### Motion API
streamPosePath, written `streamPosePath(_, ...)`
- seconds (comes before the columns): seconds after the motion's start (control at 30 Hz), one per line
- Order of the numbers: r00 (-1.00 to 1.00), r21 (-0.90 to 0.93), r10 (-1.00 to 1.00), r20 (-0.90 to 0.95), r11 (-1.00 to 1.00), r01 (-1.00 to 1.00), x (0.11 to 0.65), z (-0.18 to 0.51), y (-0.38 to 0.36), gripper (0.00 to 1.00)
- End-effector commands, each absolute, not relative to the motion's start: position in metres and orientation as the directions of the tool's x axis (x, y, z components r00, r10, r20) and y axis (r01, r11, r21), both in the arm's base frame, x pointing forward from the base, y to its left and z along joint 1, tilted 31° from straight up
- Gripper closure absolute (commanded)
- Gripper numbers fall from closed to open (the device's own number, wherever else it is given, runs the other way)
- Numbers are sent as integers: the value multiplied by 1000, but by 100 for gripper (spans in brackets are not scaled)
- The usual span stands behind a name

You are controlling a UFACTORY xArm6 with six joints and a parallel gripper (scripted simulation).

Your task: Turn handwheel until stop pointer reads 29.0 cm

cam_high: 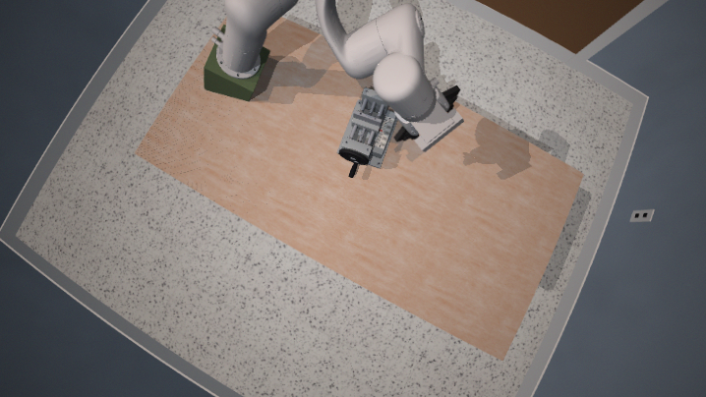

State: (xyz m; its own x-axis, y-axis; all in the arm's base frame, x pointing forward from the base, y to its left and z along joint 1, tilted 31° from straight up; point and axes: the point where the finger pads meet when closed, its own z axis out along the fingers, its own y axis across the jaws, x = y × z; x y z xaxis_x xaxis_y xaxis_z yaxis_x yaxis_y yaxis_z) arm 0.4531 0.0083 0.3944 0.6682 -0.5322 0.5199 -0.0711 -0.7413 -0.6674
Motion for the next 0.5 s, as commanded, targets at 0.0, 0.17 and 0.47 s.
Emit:
streamPosePath(0.0, 666, -679, -609, 430, -705, -206, 446, 383, -15, 0)
streamPosePath(0.17, 627, -685, -707, 328, -635, -358, 434, 365, -43, 0)
streamPosePath(0.47, 525, -663, -828, 194, -506, -552, 414, 341, -80, 0)
